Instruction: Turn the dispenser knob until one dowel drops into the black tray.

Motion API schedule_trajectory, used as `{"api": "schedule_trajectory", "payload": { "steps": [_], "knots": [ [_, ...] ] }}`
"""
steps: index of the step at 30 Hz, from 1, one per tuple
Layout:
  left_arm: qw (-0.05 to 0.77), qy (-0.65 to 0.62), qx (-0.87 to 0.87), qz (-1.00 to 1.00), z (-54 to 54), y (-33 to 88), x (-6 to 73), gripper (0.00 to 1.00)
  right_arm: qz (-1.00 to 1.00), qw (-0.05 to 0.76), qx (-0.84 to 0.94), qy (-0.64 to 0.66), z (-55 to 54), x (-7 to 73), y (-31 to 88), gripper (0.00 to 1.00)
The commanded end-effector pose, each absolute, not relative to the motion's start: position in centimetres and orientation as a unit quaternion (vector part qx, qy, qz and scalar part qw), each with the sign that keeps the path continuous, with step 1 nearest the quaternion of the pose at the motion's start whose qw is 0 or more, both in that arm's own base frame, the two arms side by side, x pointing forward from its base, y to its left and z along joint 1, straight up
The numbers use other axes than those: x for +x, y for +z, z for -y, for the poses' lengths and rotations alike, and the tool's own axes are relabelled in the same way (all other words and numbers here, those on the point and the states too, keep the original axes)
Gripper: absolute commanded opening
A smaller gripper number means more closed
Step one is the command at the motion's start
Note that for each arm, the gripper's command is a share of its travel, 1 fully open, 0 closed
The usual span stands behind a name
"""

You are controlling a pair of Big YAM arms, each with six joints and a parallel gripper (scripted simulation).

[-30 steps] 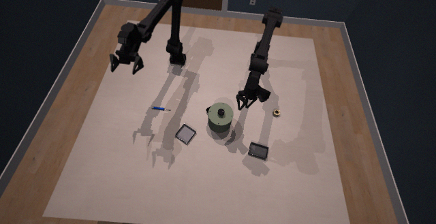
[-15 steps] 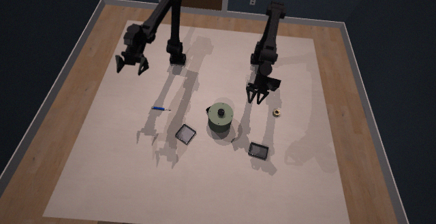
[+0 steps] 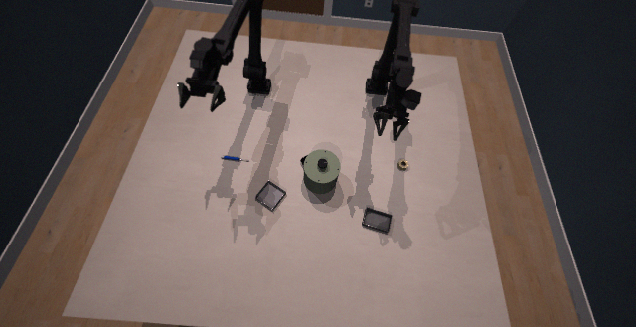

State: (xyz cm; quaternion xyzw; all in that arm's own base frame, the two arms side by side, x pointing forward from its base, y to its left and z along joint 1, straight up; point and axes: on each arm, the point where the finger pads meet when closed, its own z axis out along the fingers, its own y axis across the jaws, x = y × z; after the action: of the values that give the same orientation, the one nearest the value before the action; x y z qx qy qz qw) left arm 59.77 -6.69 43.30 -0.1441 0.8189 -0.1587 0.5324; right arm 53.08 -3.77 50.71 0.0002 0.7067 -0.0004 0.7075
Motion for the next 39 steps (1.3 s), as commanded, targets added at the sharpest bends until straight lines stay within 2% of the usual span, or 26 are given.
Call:
{"api": "schedule_trajectory", "payload": {
  "steps": [1,14,16,19,31,35,39],
  "knots": [
    [0.566,-0.131,-0.115,-0.806,4.6,44.0,59.3,0.69,-0.690,0.724,-0.005,0.006,2.5,52.2,52.3,1.00],
    [0.664,-0.041,-0.024,-0.746,1.2,47.4,55.3,0.69,-0.687,0.727,-0.002,0.008,0.6,51.7,52.0,1.00],
    [0.669,-0.036,-0.023,-0.742,0.9,47.3,55.0,0.69,-0.664,0.748,-0.001,0.006,0.6,51.3,55.7,1.00],
    [0.693,-0.007,-0.004,-0.721,0.0,48.6,53.4,0.69,-0.688,0.725,-0.001,0.008,0.0,51.5,51.5,1.00],
    [0.709,0.010,0.011,-0.706,-0.2,48.4,52.6,0.69,-0.686,0.727,0.006,0.003,0.2,51.2,51.9,1.00],
    [0.726,0.000,-0.013,-0.688,-0.9,53.0,51.2,0.69,-0.692,0.722,-0.002,0.010,-0.7,51.4,51.5,1.00],
    [0.722,-0.002,-0.011,-0.692,-0.6,52.7,52.2,0.69,-0.694,0.720,0.001,0.007,-0.3,51.7,51.2,1.00]
  ]
}}
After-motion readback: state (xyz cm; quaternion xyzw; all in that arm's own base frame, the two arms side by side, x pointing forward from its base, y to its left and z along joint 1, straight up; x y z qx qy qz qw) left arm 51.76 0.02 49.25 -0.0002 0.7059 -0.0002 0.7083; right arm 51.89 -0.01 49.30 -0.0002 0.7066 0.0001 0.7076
